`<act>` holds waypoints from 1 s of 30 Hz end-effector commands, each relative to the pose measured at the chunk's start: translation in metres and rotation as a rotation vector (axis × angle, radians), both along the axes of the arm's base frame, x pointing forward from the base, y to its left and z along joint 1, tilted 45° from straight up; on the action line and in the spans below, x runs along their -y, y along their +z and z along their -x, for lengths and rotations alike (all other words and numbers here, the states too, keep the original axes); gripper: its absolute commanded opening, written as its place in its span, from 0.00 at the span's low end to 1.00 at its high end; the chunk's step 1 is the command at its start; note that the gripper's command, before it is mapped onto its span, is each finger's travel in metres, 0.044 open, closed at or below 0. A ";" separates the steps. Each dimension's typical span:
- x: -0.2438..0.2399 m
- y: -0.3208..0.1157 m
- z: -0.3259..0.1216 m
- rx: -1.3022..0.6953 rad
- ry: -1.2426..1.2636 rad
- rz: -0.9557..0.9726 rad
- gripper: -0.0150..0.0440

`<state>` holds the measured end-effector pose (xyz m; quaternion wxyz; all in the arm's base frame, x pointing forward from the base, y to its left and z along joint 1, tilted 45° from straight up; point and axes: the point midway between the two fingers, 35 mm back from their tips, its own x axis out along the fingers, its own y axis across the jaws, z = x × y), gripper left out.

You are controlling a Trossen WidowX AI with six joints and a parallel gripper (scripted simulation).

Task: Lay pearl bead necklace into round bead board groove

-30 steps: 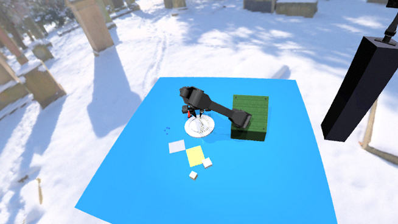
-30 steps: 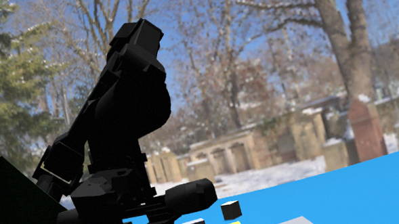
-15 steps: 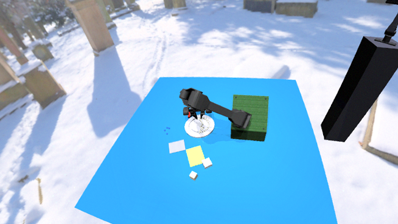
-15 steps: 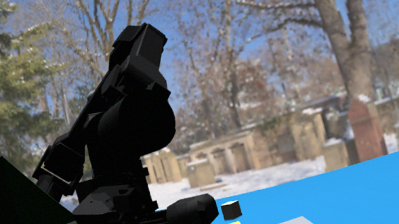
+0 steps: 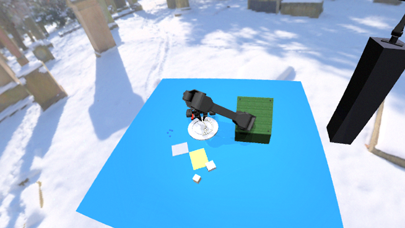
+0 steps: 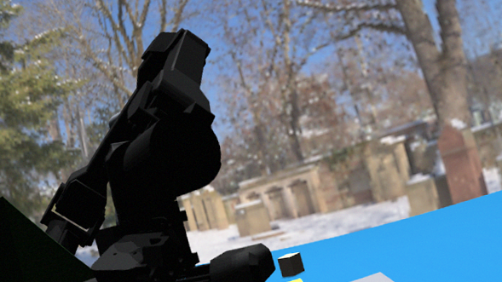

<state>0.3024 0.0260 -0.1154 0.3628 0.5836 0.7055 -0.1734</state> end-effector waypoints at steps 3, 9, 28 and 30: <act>0.000 0.000 0.000 0.001 0.001 0.000 0.25; 0.000 0.000 0.000 0.001 0.001 0.000 0.25; 0.004 0.005 0.001 -0.005 -0.005 -0.006 0.25; 0.004 0.004 -0.001 -0.005 -0.005 -0.006 0.25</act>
